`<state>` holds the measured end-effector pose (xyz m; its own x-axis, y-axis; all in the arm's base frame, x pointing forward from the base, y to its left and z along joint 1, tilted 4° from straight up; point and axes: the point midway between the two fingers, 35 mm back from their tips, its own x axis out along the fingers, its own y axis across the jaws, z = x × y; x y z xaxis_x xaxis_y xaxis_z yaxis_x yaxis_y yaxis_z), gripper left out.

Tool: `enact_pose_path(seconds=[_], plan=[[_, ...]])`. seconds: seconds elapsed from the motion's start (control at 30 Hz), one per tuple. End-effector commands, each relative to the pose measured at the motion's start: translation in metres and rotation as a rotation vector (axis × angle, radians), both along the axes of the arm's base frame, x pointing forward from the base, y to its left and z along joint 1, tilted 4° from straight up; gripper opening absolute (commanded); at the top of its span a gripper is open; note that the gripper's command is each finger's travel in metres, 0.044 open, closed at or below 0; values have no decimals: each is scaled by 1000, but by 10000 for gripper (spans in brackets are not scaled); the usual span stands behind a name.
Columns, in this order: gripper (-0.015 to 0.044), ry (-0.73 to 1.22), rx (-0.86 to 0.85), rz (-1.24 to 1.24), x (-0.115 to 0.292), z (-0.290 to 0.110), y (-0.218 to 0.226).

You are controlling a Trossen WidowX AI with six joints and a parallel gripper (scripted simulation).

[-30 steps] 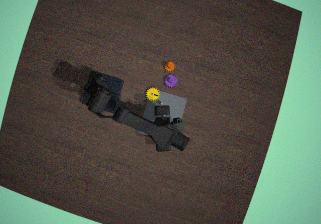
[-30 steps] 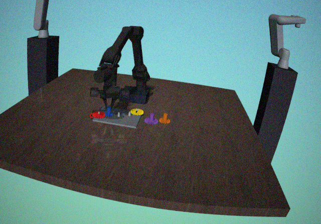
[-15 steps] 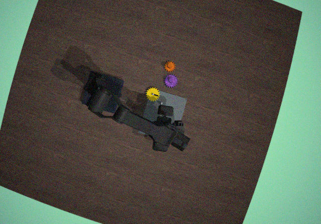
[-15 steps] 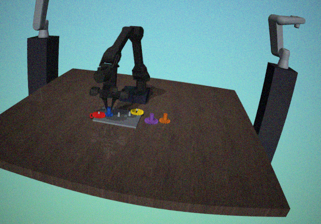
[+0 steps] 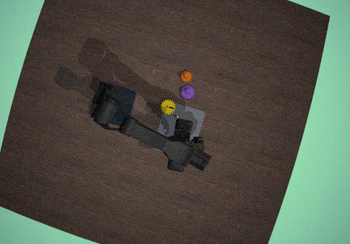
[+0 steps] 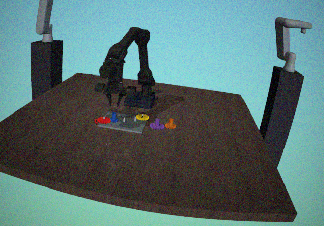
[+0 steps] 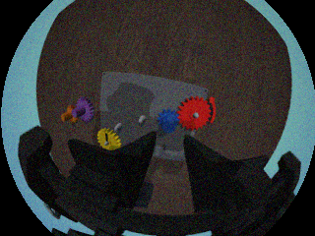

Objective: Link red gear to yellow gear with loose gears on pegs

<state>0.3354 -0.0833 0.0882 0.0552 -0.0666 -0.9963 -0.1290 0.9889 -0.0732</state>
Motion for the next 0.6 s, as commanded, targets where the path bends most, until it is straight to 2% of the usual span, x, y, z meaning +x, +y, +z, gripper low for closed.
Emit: enact_pose_path(seconds=[0.0, 0.27, 0.43, 0.57], plan=[[219, 7, 6, -38, 3, -5, 23], [429, -7, 30, -291, -7, -13, 155], [440, -12, 37, -399, -26, -17, 206], [440, -12, 37, -403, -30, -17, 205]])
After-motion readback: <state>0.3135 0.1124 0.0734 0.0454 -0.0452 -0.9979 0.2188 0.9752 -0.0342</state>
